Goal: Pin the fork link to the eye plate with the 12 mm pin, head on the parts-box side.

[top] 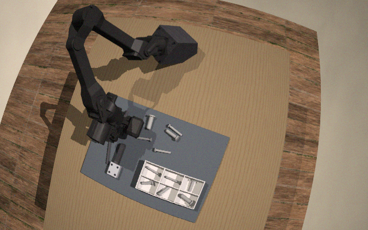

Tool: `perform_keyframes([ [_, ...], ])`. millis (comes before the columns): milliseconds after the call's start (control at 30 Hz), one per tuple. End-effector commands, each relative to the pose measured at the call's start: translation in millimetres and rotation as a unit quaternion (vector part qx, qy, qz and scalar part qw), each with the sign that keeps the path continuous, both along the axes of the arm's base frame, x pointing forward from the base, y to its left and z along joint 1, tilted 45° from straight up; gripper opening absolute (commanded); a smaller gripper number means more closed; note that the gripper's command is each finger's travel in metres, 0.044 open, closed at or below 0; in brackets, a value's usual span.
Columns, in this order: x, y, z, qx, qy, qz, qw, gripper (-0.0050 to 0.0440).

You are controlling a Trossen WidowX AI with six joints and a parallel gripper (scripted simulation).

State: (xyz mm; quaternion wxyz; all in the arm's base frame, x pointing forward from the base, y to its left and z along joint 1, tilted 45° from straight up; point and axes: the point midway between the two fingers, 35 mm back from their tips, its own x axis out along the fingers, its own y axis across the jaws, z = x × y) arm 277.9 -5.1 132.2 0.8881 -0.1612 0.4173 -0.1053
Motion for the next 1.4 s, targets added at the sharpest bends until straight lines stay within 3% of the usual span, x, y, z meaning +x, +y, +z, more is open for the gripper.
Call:
perform_keyframes([
  [0,0,0,0,0.0,0.0,0.0,1.0,0.0191],
  [367,0,0,0,0.0,0.0,0.0,1.0,0.0124],
  [1367,2,29,-12,0.001,0.001,0.001,1.0,0.0124],
])
